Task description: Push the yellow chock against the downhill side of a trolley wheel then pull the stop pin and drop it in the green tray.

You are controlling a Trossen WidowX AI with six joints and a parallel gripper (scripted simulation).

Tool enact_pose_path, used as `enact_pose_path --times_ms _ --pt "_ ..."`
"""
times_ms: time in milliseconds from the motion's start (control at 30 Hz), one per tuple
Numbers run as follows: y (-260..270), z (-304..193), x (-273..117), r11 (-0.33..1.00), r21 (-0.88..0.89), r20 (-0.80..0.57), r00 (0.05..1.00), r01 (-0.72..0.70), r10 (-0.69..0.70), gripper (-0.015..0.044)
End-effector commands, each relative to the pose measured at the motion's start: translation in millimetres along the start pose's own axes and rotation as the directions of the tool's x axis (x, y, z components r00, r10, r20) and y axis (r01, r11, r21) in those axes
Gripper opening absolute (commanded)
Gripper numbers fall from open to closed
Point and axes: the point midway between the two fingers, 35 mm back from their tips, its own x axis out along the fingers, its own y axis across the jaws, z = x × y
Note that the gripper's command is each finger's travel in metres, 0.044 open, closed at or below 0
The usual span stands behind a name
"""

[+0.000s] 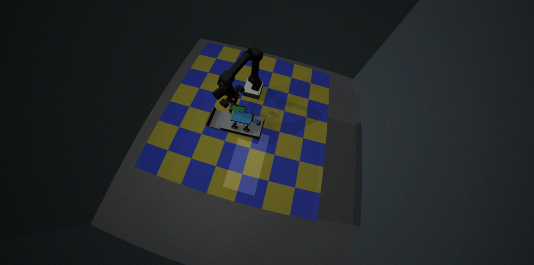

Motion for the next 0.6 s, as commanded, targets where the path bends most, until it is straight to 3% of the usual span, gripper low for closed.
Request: enact_pose_path --times_ms 0,567 --pt "-0.7 -0.9 0.0 0.992 0.122 0.024 1.000 -0.016 0.013 0.0000" --pt "-1.9 -4.2 0.6 0.805 0.584 0.118 0.992 -0.106 0.046 0.0000"
